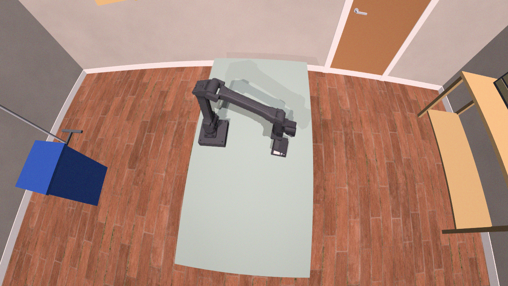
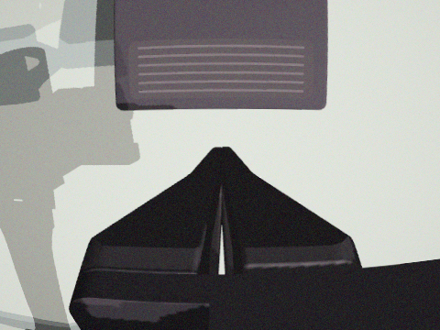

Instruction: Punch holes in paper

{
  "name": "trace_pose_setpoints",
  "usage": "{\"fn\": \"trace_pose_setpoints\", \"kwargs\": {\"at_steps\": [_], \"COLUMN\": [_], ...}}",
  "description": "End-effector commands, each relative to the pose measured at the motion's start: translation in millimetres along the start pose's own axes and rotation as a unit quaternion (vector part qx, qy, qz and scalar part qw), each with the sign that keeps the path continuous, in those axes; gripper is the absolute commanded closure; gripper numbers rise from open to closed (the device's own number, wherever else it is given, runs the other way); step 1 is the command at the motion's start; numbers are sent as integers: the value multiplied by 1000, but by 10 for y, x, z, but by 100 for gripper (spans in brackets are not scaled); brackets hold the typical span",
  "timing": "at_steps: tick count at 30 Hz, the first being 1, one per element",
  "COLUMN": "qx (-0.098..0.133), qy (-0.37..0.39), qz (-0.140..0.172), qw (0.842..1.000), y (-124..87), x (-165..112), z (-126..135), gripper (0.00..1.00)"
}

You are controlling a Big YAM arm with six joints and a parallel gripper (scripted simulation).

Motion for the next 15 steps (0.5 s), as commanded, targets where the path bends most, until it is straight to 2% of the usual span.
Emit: {"fn": "trace_pose_setpoints", "kwargs": {"at_steps": [1, 15], "qx": [1, 1], "qy": [1, 1], "qz": [1, 2], "qw": [1000, 1000], "y": [142, 375], "x": [31, -7], "z": [4, 3], "gripper": [100, 100]}}
Point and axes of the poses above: the point where the finger pads meet when closed, its own y axis out along the fingers, its own z axis across the jaws, x = y × z, the point moved 7 cm from there along -y, back along the fingers, and after that the axes turned 1 degree about -y, right-handed, at the moved point
